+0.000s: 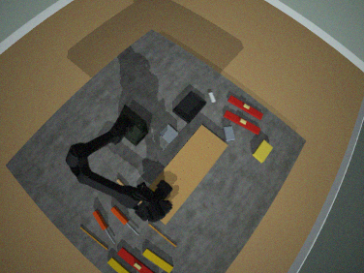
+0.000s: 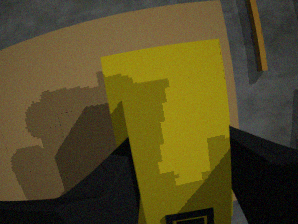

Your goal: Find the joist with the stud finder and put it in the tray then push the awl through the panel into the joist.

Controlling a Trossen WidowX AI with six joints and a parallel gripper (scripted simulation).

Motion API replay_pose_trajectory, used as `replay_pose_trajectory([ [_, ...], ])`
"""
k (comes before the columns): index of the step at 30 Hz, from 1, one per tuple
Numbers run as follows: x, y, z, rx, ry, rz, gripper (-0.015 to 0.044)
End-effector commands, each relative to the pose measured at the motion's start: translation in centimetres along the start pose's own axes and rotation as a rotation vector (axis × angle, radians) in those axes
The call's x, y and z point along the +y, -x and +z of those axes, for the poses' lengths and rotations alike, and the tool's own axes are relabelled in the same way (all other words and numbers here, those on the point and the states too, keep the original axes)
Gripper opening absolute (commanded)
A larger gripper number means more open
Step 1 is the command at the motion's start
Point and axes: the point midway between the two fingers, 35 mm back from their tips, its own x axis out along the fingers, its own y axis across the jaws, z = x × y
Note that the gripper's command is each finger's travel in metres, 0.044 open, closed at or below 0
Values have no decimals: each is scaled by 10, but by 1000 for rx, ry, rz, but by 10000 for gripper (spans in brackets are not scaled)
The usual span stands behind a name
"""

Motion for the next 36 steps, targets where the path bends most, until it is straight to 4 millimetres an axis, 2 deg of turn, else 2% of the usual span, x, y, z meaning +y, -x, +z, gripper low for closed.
replay_pose_trajectory([
  [1, 2, -4, 0, -5, 4, 6, 0],
  [12, 1, -17, -4, -5, 5, 5, 0],
  [36, 34, -17, -5, -4, 5, 7, 0],
])
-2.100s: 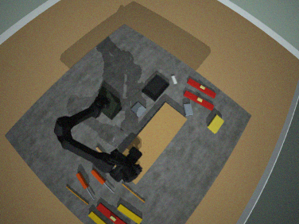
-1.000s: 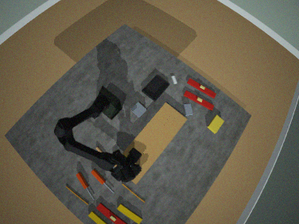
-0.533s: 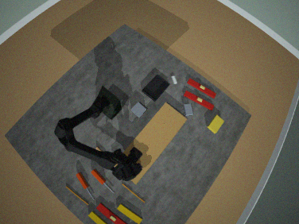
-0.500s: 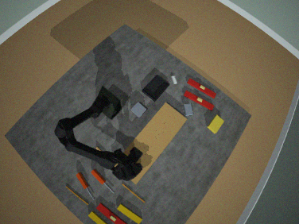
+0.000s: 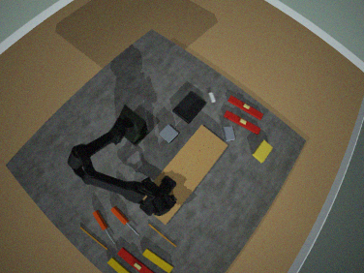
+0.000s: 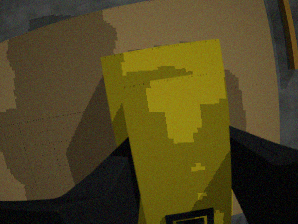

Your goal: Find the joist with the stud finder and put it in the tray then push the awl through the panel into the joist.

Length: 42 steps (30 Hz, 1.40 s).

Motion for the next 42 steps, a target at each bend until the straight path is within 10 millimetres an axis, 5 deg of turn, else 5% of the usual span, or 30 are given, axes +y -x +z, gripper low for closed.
replay_pose_trajectory([
  [1, 6, -1, -1, 2, -2, -1, 0],
  [42, 62, -1, -1, 2, -2, 2, 0],
])
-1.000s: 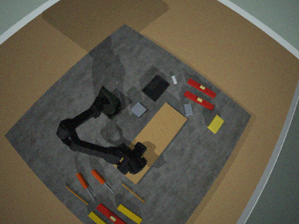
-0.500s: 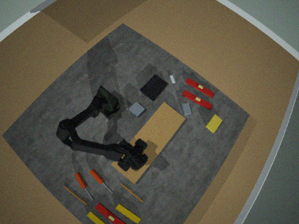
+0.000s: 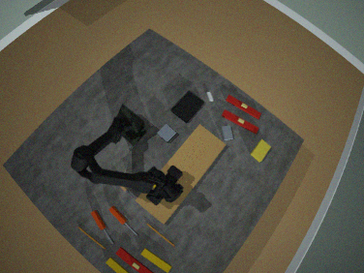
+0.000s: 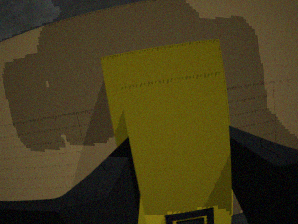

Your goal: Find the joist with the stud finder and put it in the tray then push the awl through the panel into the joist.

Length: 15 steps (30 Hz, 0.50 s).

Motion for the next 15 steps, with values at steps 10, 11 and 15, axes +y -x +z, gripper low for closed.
replay_pose_trajectory([
  [10, 18, -1, 0, 1, -2, -1, 0],
  [11, 19, -1, 0, 1, -2, -1, 0],
  [15, 25, -1, 0, 1, -2, 0, 0],
])
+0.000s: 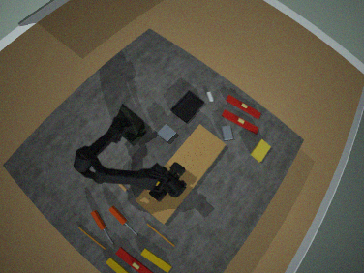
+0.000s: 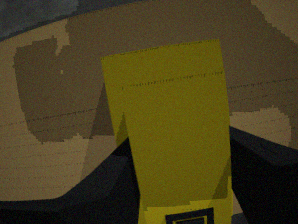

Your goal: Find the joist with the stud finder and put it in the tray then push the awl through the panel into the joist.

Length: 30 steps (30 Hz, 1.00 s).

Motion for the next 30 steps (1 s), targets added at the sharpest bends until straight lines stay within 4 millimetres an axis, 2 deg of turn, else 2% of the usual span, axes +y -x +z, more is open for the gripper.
replay_pose_trajectory([
  [1, 6, -1, 0, 0, -2, -2, 0],
  [30, 45, -1, 0, 1, -3, 1, 0],
])
